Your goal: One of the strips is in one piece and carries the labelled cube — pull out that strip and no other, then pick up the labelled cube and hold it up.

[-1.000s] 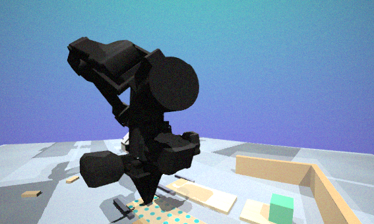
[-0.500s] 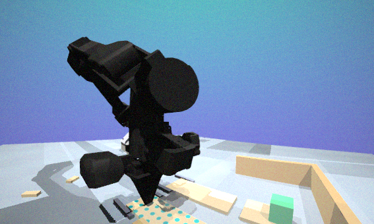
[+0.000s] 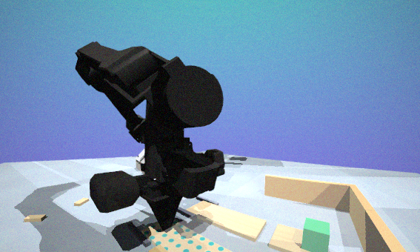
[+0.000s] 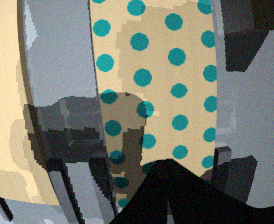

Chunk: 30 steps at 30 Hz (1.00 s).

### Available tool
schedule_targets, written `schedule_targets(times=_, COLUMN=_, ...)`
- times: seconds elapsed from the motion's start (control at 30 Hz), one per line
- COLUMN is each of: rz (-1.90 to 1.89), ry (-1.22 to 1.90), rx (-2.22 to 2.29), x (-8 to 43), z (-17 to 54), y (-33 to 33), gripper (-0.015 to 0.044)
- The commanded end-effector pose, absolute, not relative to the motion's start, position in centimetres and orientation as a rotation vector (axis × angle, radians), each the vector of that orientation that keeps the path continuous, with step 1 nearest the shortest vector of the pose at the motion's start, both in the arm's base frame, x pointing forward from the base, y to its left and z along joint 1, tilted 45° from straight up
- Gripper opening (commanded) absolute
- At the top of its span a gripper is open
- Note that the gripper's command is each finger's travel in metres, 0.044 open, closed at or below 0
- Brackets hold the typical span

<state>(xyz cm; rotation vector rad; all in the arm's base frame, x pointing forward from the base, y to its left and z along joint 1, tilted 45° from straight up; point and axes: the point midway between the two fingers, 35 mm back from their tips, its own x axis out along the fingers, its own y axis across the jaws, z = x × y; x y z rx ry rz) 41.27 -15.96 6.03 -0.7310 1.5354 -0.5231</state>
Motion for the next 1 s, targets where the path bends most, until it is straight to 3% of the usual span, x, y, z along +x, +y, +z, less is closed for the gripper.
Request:
schedule_targets(times=0.0, rz=-0.519, ry=1.539, rx=-0.729, x=41.22, z=5.9, y=-16.08, gripper=0.0)
schedule_targets(times=0.97, rz=-0.519, ry=1.539, rx=-0.729, x=41.37, z=5.7, y=-16.29, gripper=0.0)
